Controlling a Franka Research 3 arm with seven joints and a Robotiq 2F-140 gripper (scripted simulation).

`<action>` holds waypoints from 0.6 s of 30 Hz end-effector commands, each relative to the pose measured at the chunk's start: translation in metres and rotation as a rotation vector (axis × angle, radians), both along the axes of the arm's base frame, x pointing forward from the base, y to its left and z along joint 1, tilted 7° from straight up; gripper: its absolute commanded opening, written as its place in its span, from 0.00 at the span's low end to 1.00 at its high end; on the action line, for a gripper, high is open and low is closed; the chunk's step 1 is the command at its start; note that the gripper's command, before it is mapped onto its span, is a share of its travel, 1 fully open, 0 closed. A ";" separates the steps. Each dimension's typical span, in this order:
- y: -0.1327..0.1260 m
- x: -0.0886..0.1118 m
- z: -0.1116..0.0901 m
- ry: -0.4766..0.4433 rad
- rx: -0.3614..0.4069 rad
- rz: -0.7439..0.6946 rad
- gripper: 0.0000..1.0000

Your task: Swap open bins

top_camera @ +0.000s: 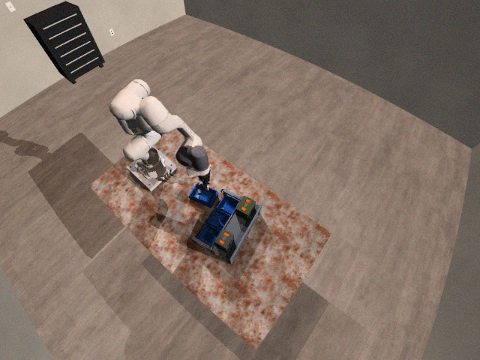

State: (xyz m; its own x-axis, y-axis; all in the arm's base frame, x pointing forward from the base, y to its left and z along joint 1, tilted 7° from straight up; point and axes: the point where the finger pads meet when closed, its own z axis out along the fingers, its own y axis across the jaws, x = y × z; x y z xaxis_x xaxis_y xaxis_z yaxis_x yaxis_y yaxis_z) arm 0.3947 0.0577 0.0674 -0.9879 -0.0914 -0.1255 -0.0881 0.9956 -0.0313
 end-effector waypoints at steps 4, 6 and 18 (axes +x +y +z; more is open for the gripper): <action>0.000 -0.001 0.006 0.001 -0.001 0.000 0.00; 0.000 -0.002 0.010 0.001 -0.001 0.000 0.00; 0.001 -0.005 0.035 0.001 -0.001 0.000 0.00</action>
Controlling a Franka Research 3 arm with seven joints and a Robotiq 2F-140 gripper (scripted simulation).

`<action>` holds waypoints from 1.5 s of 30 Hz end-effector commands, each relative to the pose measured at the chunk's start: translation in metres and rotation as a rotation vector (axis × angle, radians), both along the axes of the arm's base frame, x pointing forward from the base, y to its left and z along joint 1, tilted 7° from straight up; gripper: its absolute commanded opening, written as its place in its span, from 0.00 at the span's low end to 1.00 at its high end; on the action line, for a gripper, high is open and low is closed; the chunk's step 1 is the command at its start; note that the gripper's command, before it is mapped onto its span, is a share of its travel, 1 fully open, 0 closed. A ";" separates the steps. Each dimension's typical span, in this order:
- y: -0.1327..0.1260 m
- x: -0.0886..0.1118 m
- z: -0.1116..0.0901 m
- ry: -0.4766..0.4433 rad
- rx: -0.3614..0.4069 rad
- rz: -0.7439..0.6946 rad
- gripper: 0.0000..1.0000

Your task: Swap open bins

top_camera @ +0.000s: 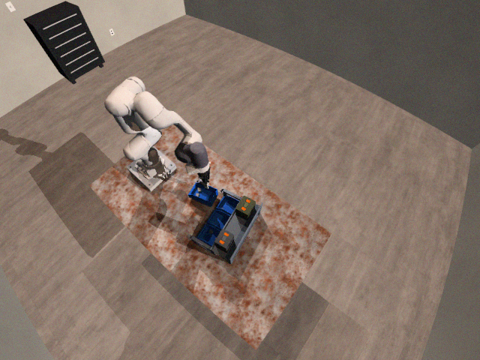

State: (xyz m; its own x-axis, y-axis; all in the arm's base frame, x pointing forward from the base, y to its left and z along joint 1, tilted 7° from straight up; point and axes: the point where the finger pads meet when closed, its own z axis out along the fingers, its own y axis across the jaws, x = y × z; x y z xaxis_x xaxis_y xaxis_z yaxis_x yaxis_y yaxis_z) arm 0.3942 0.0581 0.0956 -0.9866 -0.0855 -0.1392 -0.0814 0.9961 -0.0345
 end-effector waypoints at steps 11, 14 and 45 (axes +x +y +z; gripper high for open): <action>0.001 -0.008 0.033 0.015 0.001 0.006 0.00; 0.001 -0.009 0.041 0.015 0.001 0.006 0.00; 0.001 -0.011 0.056 0.015 0.001 0.006 0.00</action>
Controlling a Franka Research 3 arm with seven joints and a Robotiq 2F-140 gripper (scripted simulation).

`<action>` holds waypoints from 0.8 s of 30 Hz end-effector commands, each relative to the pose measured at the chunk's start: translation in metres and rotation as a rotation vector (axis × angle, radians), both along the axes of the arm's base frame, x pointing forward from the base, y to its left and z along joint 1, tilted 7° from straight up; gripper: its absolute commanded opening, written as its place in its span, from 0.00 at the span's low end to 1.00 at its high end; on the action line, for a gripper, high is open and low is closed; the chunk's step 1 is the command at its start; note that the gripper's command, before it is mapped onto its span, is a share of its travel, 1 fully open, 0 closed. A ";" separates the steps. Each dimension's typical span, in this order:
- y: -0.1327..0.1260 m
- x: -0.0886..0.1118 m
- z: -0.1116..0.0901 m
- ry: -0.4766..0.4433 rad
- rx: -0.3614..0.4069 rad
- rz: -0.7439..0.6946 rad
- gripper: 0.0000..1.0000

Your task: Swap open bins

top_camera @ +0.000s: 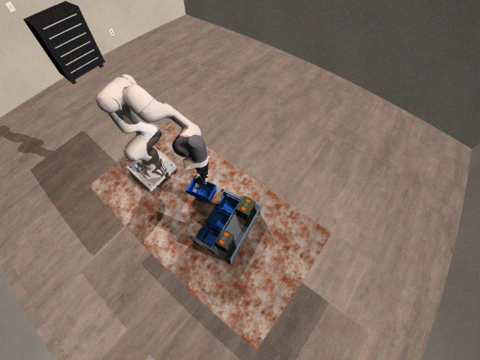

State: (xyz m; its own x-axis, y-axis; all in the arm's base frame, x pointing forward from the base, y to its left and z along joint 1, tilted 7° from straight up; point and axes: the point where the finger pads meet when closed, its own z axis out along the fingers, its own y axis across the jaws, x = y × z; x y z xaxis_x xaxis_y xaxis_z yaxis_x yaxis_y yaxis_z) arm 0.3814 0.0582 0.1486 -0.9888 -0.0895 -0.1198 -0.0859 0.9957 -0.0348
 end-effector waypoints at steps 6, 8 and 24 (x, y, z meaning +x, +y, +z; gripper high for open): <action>0.001 0.002 0.005 -0.005 0.003 0.002 0.00; 0.001 0.002 0.006 -0.005 0.003 0.002 0.00; 0.001 0.001 0.006 -0.005 0.003 0.002 0.00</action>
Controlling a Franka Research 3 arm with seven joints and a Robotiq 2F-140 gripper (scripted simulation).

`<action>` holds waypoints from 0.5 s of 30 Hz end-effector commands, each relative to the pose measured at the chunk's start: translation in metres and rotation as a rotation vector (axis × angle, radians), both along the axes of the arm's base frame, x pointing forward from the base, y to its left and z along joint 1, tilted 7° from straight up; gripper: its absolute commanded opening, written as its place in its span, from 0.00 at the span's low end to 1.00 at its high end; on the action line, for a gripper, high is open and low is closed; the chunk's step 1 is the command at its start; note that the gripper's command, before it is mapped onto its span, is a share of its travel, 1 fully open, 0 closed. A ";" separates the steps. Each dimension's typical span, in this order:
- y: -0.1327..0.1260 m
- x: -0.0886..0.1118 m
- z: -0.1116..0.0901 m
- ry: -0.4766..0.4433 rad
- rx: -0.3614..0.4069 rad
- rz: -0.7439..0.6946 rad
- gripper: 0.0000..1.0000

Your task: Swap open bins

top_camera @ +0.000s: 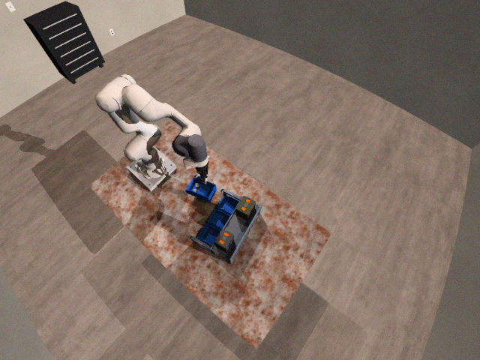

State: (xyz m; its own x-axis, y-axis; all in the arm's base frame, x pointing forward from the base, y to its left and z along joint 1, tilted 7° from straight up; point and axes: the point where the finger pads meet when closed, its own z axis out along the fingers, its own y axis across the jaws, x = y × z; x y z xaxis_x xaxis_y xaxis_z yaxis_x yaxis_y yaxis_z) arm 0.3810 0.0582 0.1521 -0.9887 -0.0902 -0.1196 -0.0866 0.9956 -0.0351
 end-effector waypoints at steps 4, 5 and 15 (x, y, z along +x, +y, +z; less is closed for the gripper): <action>0.009 0.001 0.002 -0.005 0.006 -0.017 0.00; 0.009 0.001 0.002 -0.005 0.006 -0.017 0.00; 0.036 -0.003 0.001 -0.007 0.015 -0.088 0.00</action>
State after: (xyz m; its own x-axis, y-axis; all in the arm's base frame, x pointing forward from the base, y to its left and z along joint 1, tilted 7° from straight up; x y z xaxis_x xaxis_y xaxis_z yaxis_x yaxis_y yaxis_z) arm 0.3777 0.0879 0.1521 -0.9897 -0.0725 -0.1235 -0.0691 0.9971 -0.0315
